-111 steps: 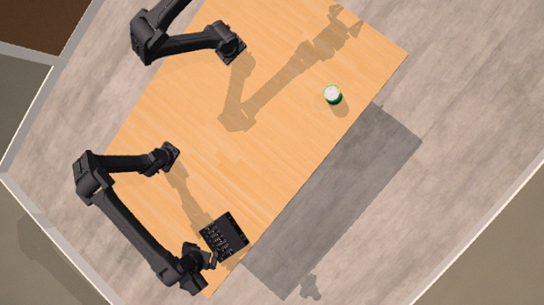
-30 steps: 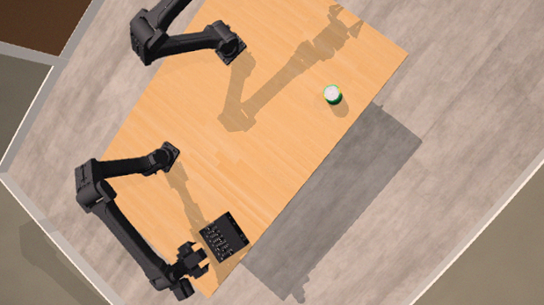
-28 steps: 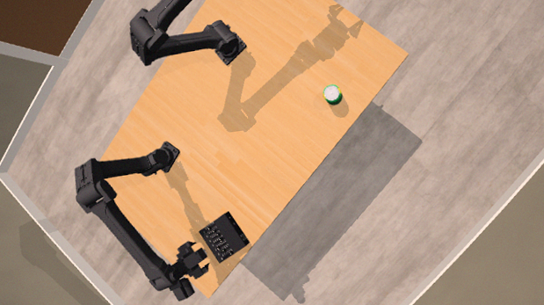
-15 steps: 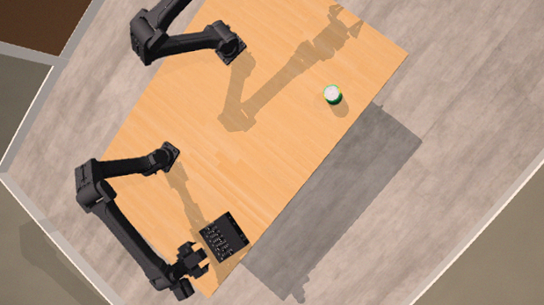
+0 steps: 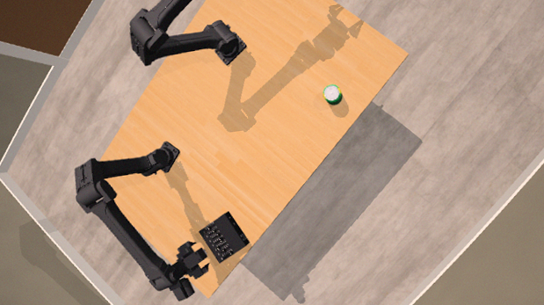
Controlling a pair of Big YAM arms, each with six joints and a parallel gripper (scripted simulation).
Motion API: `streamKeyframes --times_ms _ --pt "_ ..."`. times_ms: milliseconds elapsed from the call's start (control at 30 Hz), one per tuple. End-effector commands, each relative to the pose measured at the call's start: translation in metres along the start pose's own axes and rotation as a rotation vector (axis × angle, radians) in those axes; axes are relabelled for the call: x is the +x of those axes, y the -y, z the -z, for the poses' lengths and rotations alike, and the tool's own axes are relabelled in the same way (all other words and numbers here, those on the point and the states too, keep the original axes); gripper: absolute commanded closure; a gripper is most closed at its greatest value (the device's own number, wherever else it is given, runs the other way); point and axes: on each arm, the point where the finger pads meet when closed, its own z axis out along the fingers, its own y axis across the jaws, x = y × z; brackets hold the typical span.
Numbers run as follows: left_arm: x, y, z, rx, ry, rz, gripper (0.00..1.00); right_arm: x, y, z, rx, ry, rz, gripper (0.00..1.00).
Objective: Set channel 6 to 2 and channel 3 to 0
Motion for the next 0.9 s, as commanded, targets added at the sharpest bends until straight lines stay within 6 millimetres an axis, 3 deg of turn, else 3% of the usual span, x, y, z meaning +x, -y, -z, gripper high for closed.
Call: streamKeyframes --times_ms 0,133,333,600,667,867 --pt "-0.012 -0.003 0.003 -0.003 0.038 0.008 0.0 0.004 0.007 0.01 0.025 0.001 -0.017 0.0" --pt "-0.012 -0.003 0.003 -0.003 0.038 0.008 0.0 0.001 0.008 0.013 0.028 -0.001 -0.029 0.0" --pt "-0.012 -0.003 0.003 -0.003 0.038 0.008 0.0 -0.009 0.019 0.033 0.066 -0.012 -0.124 0.0" --pt "-0.012 -0.003 0.003 -0.003 0.038 0.008 0.0 -0.022 0.019 0.042 0.071 -0.014 -0.488 0.0" --pt "-0.012 -0.003 0.003 -0.003 0.038 0.008 0.0 -0.022 0.019 0.042 0.071 -0.014 -0.488 0.0" --pt "-0.012 -0.003 0.003 -0.003 0.038 0.008 0.0 -0.036 0.019 0.052 0.066 -0.013 -0.837 0.0"
